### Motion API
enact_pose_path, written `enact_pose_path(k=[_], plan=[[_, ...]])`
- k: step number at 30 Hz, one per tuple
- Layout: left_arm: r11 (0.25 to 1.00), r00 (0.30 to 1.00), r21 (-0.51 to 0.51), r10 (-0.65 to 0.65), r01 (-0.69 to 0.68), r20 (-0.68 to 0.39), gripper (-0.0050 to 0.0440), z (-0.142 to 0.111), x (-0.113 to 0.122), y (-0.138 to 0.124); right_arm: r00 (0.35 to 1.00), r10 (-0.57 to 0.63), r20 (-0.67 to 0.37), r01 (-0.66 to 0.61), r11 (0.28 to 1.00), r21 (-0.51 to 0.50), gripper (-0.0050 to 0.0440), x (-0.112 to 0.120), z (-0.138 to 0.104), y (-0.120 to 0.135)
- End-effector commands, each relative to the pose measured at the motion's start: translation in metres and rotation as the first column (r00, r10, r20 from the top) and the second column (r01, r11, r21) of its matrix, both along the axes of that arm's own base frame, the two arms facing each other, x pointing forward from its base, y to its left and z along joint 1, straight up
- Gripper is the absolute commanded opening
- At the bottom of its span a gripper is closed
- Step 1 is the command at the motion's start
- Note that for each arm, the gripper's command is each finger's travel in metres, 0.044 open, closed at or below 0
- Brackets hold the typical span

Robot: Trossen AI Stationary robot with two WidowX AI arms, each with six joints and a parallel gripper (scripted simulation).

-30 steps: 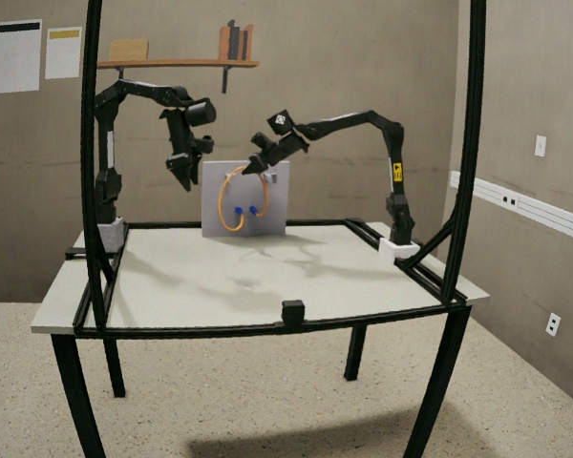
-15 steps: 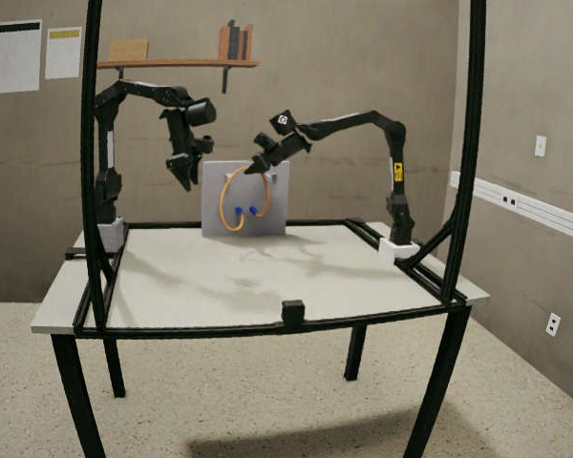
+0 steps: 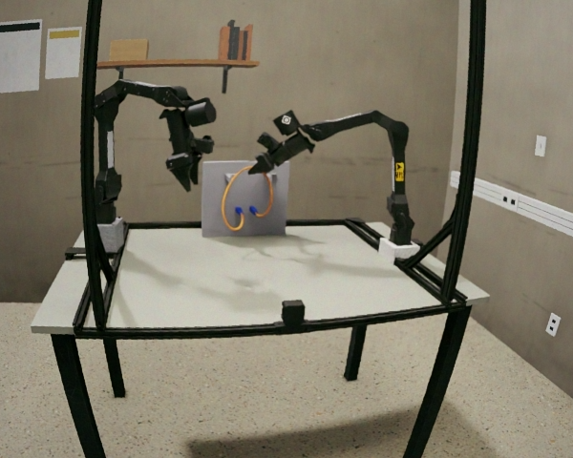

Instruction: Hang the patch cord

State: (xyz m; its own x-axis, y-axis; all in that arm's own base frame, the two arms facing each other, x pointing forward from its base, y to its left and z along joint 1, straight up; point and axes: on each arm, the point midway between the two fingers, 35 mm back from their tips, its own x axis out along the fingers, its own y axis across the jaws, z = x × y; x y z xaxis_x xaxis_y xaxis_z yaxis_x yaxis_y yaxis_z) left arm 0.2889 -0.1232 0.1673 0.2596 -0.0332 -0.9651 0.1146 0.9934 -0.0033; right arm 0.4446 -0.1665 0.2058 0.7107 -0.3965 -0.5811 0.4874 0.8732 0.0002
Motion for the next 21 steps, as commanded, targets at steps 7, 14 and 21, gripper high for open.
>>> enact_pose_path(k=[7,14,21], plan=[[1.000,1.000,-0.007,0.000,0.000,0.021,0.0440,0.007,-0.001,0.000,0.999,0.001,0.037,0.000,1.000,-0.016,0.0025,-0.014,0.015,-0.007],[1.000,1.000,-0.007,0.000,0.000,0.021,0.0440,0.007,-0.001,0.000,0.999,0.001,0.036,0.000,1.000,-0.016,0.0025,-0.019,0.014,-0.010],[1.000,1.000,-0.007,0.000,0.000,0.021,0.0440,0.007,-0.001,0.000,0.999,0.001,0.036,-0.001,1.000,-0.017,0.0025,-0.025,0.013,-0.013]])
